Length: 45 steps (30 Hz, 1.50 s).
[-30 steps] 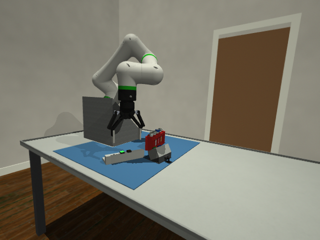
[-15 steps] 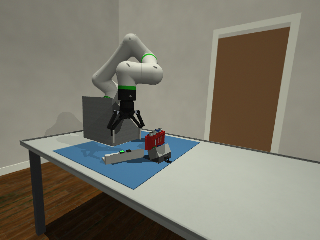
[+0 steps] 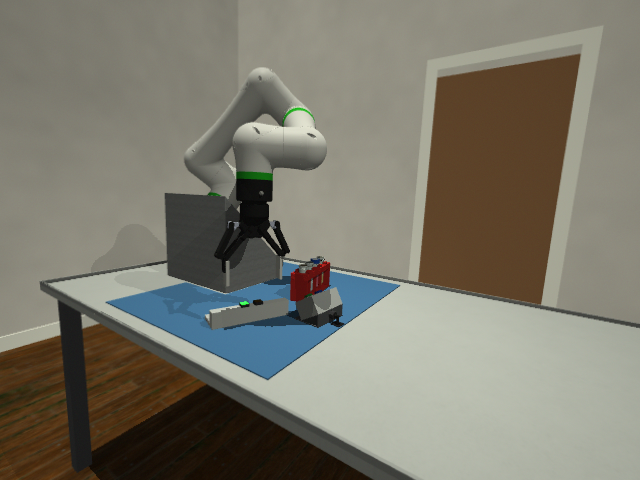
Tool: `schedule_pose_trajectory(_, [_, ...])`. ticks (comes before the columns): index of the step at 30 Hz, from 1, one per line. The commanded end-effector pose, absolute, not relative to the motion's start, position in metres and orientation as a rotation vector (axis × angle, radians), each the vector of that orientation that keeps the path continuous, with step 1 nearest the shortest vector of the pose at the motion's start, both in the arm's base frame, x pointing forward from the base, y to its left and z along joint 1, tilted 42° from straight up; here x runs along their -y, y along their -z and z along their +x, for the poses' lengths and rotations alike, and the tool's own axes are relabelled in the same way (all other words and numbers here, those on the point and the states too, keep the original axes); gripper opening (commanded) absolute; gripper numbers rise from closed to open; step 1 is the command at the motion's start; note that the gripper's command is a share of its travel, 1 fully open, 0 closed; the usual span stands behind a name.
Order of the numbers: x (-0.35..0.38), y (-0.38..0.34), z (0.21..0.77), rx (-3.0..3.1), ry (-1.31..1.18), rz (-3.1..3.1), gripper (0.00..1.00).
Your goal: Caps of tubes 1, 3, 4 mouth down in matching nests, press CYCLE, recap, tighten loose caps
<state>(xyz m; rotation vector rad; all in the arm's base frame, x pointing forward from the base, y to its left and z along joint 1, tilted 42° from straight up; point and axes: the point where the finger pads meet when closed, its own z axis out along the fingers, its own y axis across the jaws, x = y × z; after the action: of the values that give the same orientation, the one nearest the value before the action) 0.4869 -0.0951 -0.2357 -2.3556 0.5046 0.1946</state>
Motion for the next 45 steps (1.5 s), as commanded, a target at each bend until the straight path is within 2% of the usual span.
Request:
schedule_pose_trajectory(1, [0.095,0.236,0.487,-0.505,-0.194,-2.356,1.0])
schedule_pose_trajectory(27, [0.095,0.236,0.487,-0.505,-0.194,-2.356,1.0])
schedule_pose_trajectory(28, [0.093,0.228,0.485,-0.505,-0.194,-2.356,0.29])
schedule_pose_trajectory(45, [0.065,0.128,0.464,-0.505,-0.194,-2.356,0.29])
